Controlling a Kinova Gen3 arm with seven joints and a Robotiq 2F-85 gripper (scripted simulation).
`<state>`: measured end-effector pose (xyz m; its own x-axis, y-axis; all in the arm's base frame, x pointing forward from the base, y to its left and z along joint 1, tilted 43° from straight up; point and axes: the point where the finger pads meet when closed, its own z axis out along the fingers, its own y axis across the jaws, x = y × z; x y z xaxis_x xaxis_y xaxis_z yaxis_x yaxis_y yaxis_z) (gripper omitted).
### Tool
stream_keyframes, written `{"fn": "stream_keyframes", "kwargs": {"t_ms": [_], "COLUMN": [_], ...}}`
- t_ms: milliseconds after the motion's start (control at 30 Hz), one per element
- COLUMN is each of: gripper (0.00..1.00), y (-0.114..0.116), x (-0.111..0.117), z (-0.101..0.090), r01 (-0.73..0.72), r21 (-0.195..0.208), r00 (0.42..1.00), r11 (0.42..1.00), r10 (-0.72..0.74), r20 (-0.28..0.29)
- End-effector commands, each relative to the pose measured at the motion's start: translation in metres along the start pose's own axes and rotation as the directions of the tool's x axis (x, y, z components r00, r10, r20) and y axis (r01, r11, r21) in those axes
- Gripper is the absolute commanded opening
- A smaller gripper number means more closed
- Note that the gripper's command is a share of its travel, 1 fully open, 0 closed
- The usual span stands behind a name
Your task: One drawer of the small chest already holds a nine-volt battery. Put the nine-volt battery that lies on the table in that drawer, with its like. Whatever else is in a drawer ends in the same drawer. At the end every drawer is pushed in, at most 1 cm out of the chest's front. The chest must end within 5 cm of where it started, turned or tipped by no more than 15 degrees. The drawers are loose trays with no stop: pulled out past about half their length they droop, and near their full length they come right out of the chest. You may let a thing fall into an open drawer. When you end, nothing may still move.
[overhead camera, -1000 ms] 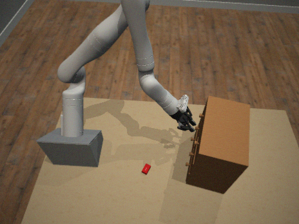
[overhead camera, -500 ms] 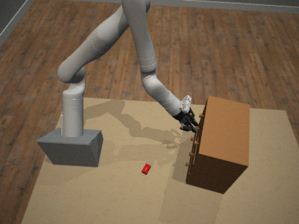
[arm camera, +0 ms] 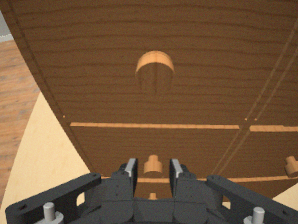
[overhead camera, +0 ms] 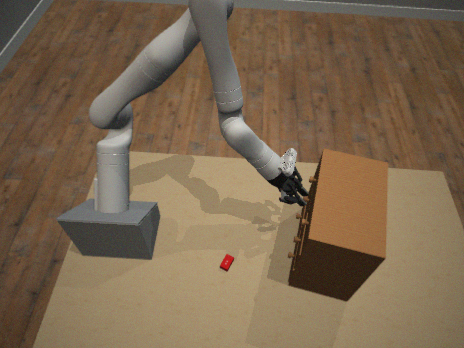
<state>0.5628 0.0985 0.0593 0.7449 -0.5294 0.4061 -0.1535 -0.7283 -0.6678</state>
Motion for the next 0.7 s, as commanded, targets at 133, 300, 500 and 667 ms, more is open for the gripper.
{"fn": "stream_keyframes", "kwargs": {"t_ms": [133,300,500,667], "gripper": [0.33,0.13,0.13,0.13], "y": [0.0001,0.0001,0.0001,0.0001], "x": [0.0011,0.0011,0.0011,0.0011], "z": [-0.0004,-0.0004,-0.0004,-0.0004], "r01": [0.000,0.000,0.000,0.000], "r21": [0.000,0.000,0.000,0.000], "r00": [1.000,1.000,1.000,1.000], "r11": [1.000,1.000,1.000,1.000], "r10": [0.000,0.000,0.000,0.000], "r20": [-0.002,-0.002,-0.002,-0.002]}}
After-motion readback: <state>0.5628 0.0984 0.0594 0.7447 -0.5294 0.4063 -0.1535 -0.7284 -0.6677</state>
